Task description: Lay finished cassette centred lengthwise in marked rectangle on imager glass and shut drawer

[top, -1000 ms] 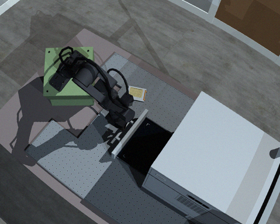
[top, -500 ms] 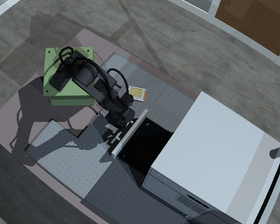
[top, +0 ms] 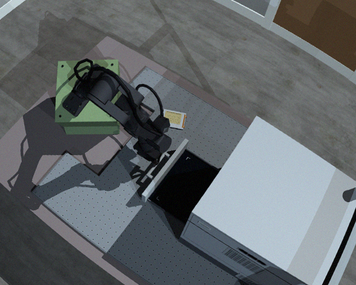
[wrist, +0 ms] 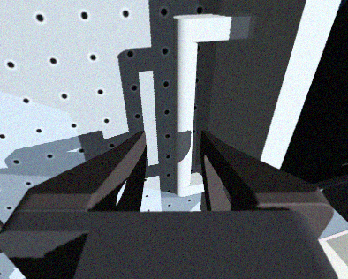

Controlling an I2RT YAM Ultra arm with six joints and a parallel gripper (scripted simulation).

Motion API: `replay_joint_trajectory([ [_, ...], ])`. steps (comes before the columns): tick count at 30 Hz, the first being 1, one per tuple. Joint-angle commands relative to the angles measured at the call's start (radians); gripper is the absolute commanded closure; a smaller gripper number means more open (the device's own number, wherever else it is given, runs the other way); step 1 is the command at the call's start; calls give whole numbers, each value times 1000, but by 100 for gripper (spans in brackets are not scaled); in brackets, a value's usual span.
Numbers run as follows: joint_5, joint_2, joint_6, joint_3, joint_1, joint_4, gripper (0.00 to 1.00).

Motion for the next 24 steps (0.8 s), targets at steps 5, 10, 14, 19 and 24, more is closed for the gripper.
replay_joint_trajectory([
  [5, 9, -68, 21, -38, 25, -60, 65],
  [10, 13, -101, 28, -48, 33, -84, 65],
  [14, 14, -116, 31, -52, 36, -96, 65],
  [19, 19, -148, 39, -62, 44, -122, 65],
  [24, 24, -183, 47, -70, 53, -150, 65],
])
